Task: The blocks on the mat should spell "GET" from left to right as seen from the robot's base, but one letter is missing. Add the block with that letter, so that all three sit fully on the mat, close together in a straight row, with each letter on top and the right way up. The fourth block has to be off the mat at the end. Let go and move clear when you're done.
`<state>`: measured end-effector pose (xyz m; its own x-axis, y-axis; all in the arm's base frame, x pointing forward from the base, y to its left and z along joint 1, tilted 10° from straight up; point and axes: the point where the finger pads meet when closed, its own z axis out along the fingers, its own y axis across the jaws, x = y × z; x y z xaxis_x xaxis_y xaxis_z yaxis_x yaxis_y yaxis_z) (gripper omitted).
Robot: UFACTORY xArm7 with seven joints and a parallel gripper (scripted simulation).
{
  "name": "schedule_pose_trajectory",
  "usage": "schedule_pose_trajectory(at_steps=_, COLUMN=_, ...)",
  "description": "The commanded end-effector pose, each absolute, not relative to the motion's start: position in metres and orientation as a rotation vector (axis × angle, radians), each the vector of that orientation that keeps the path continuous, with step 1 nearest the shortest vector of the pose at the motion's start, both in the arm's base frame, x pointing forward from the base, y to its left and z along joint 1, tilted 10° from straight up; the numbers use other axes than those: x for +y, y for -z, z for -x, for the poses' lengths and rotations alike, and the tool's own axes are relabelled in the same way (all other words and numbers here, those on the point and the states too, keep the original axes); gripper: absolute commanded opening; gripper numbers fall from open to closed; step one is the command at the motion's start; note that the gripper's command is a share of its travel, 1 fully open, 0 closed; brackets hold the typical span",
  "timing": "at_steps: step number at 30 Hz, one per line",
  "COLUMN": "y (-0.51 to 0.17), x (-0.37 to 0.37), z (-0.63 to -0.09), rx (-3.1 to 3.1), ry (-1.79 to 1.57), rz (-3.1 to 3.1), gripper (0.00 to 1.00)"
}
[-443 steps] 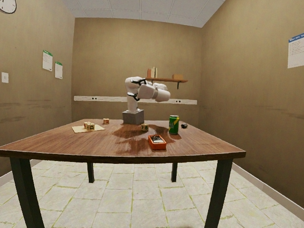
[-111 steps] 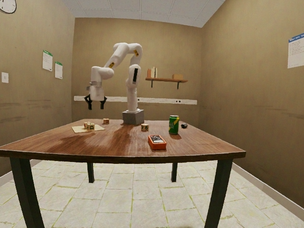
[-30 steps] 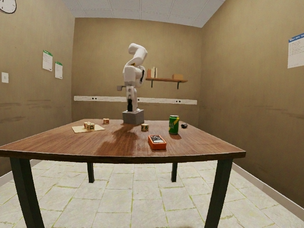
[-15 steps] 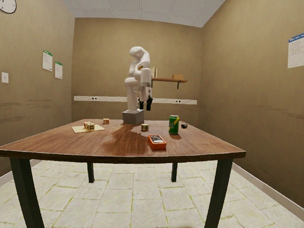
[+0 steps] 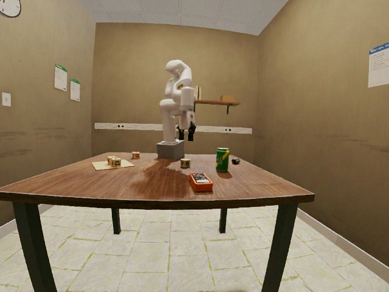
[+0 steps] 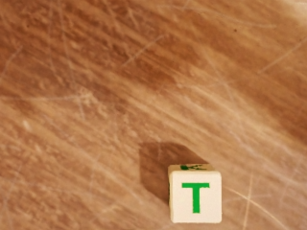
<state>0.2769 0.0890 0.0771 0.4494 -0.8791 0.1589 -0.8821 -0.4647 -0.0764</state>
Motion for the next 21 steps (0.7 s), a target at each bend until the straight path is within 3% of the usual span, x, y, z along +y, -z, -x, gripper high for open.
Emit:
schedule_pose_trajectory(at_steps=1, y=-0.078, x=0.090, z=-0.278, rx=-1.609, ry=-0.278, rz=-2.665, gripper=1.00)
schedule_pose_trajectory(at_steps=21, y=-0.064, x=0.082, z=-0.283, rx=-0.679, ry=-0.257, rz=-2.964, gripper=1.00)
